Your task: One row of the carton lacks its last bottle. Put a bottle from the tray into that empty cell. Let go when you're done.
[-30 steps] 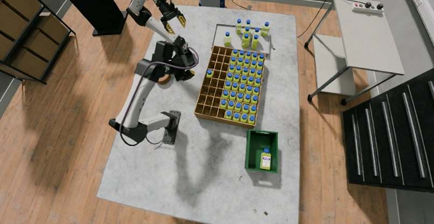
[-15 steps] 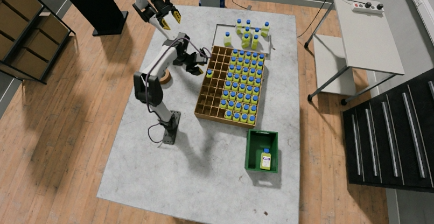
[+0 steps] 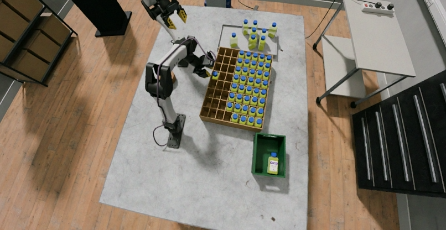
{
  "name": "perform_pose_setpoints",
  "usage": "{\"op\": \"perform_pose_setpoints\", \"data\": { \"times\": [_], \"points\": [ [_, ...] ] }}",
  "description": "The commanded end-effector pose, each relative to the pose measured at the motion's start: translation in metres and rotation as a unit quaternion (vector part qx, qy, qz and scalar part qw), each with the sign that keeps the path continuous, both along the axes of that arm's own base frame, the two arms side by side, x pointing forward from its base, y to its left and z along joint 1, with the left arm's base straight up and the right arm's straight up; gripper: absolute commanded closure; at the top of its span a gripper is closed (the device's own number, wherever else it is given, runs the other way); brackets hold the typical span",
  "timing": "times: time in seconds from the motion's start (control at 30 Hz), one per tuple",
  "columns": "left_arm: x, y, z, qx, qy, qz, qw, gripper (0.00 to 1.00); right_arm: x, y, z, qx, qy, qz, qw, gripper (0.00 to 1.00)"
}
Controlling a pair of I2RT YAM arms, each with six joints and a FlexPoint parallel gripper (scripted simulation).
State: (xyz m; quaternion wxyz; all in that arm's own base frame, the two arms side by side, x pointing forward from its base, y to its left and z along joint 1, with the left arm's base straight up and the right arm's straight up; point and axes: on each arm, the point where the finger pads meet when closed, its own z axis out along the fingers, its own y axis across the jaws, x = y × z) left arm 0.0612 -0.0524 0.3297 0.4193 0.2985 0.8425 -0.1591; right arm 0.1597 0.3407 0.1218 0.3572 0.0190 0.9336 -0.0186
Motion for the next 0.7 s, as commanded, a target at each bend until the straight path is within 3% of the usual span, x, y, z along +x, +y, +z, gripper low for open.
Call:
{"op": "perform_pose_setpoints", "data": {
  "times": [0.0,0.67],
  "points": [
    [0.000,0.001,0.003,-0.004,-0.004,0.003,1.000,0.38,0.010,0.005,0.010,0.032,-0.012,-0.012,0.999,0.49],
    [0.000,-0.001,0.001,-0.001,-0.003,-0.002,1.000,0.38,0.031,0.006,-0.008,0.024,-0.012,-0.010,1.000,0.49]
  ]
}}
